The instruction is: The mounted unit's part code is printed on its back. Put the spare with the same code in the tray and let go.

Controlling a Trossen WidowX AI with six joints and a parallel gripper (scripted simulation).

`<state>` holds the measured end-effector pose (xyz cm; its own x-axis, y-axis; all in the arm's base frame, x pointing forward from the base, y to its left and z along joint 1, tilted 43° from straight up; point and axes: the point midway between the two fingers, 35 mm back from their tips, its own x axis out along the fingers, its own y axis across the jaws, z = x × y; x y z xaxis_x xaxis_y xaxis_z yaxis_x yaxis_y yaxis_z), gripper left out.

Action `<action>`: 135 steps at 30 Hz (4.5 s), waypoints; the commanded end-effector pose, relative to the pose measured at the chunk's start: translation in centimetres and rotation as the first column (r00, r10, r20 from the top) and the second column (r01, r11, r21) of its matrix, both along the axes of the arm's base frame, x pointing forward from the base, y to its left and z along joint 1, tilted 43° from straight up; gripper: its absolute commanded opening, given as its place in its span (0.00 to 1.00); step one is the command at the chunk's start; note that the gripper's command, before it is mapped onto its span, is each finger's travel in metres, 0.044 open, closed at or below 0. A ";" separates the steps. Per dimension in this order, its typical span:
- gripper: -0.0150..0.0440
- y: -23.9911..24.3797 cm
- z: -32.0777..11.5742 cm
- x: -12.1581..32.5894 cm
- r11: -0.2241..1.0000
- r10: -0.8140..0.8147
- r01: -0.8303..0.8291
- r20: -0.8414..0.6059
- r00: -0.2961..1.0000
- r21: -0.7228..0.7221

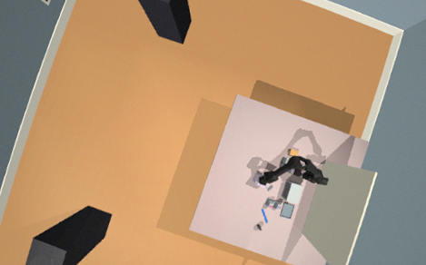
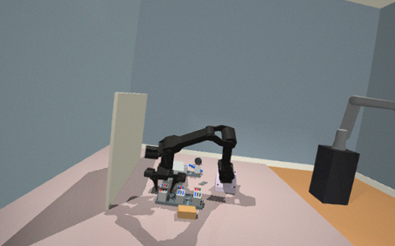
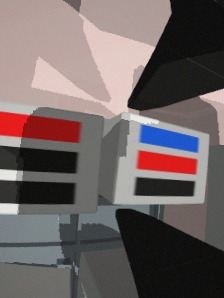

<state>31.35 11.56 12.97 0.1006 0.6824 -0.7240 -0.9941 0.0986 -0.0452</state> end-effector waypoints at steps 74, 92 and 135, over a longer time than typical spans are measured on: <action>0.25 0.0 0.0 0.0 1.000 -0.001 0.001 -0.001 1.000 0.000; 0.25 -4.6 4.6 -0.5 1.000 -0.003 0.003 -0.006 1.000 -0.010; 0.25 -16.2 4.5 2.2 0.995 -0.090 0.088 -0.050 0.995 -0.051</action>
<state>32.70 -2.40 18.82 0.1094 0.6551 -0.7476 -0.9869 0.1614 -0.0029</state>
